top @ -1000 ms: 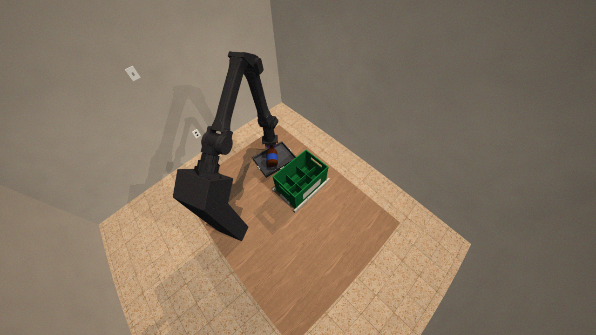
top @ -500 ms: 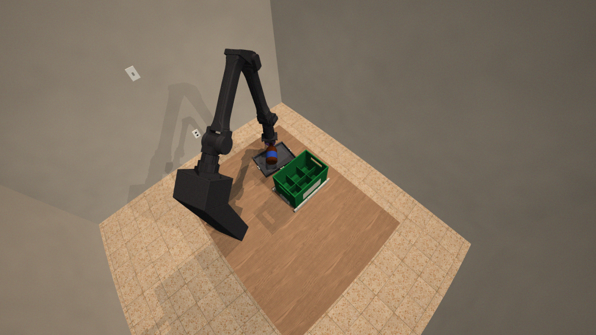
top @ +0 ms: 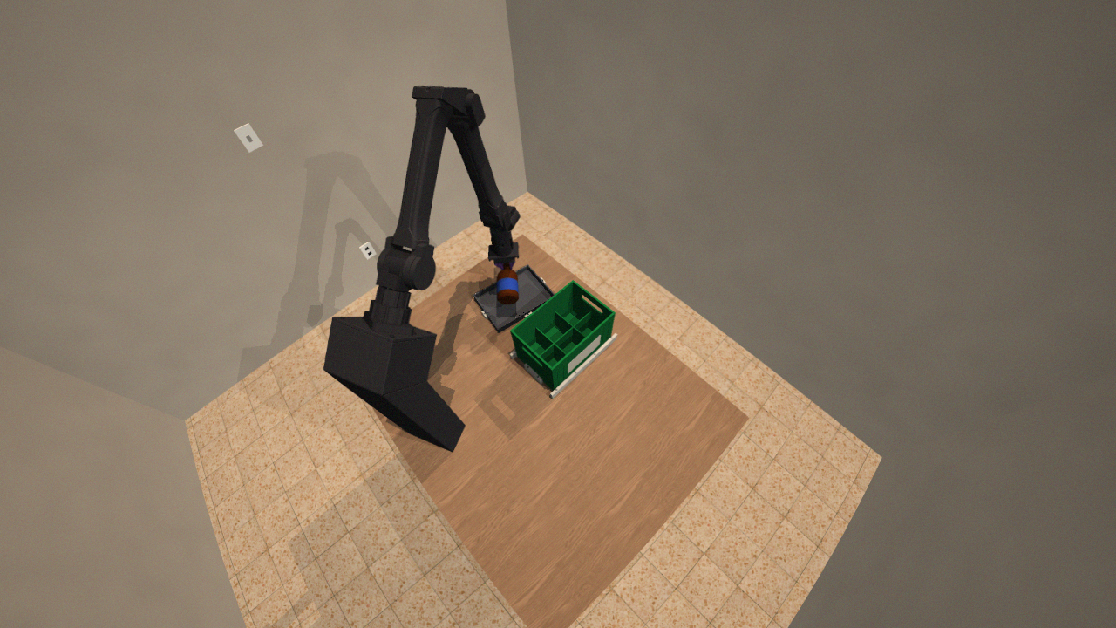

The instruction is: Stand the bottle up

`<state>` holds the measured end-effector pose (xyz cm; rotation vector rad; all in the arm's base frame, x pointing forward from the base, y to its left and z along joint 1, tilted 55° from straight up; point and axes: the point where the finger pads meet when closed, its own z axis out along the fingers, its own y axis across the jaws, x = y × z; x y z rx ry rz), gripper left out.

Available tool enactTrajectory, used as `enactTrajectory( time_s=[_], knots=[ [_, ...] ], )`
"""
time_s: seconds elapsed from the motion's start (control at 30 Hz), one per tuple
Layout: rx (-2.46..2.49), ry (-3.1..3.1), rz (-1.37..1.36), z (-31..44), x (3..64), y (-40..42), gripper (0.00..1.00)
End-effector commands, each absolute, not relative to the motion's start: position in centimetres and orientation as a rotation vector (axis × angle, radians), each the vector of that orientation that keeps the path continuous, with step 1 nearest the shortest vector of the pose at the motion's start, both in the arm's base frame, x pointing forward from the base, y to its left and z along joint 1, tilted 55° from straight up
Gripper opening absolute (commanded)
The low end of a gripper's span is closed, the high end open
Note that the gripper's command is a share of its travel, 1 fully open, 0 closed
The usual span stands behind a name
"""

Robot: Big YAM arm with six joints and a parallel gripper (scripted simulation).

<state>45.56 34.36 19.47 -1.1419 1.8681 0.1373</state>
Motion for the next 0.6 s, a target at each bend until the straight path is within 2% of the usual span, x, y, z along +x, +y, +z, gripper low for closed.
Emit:
enactTrajectory(
  time_s=[0.0,0.57],
  knots=[
    [-1.138,1.858,0.128,20.9,44.9,33.2,0.0],
    [-1.138,1.858,0.128,22.1,43.4,32.1,0.0]
  ],
)
